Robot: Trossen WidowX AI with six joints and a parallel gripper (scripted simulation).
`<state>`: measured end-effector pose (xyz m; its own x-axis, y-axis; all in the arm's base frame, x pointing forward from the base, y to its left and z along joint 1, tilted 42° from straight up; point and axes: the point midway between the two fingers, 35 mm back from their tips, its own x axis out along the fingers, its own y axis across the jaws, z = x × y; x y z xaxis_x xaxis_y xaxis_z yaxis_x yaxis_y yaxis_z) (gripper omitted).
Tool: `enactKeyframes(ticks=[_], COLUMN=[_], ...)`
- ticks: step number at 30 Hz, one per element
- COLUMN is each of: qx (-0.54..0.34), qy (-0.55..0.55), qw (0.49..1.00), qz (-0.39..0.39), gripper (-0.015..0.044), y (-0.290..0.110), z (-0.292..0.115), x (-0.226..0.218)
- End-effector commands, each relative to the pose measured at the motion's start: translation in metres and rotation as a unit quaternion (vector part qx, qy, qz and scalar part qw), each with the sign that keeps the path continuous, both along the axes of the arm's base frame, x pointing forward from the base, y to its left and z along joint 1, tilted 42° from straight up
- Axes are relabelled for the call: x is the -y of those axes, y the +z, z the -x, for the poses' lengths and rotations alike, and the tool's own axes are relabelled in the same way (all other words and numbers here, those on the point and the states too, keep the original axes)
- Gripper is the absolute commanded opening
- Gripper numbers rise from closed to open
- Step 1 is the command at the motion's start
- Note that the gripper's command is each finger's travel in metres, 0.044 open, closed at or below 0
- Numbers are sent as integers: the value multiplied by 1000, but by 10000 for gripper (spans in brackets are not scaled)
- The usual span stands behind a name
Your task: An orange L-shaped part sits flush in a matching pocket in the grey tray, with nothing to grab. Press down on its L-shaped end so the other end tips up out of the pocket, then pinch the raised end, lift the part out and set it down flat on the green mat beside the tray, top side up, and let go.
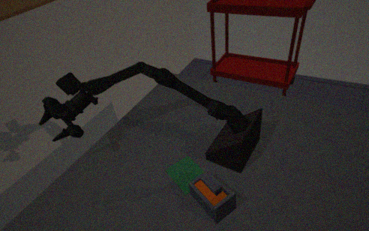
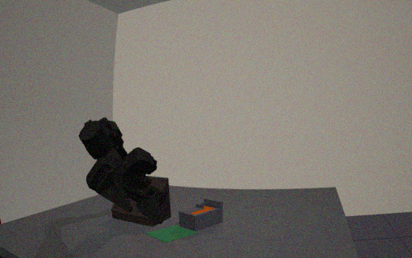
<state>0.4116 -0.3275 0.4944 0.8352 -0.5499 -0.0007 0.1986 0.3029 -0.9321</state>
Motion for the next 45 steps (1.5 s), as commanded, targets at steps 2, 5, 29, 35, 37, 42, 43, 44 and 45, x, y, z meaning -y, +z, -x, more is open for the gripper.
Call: enactKeyframes(ticks=[2,5,29,35,37,42,43,44,45], qx=[-2,-15,-227,-252,-250,-216,-207,-201,-198], qy=[5,15,-181,-290,-324,-385,-391,-393,-394], qw=[1000,993,812,788,789,810,816,820,821], qz=[-23,-113,-506,-481,-459,-385,-372,-364,-361], gripper=[347,269,180,180,180,180,180,180,180], y=[-10,-54,-384,-449,-466,-494,-497,-498,-498], z=[-8,-38,-58,8,36,106,117,123,125], x=[-5,-27,-314,-378,-394,-417,-419,-420,-420])
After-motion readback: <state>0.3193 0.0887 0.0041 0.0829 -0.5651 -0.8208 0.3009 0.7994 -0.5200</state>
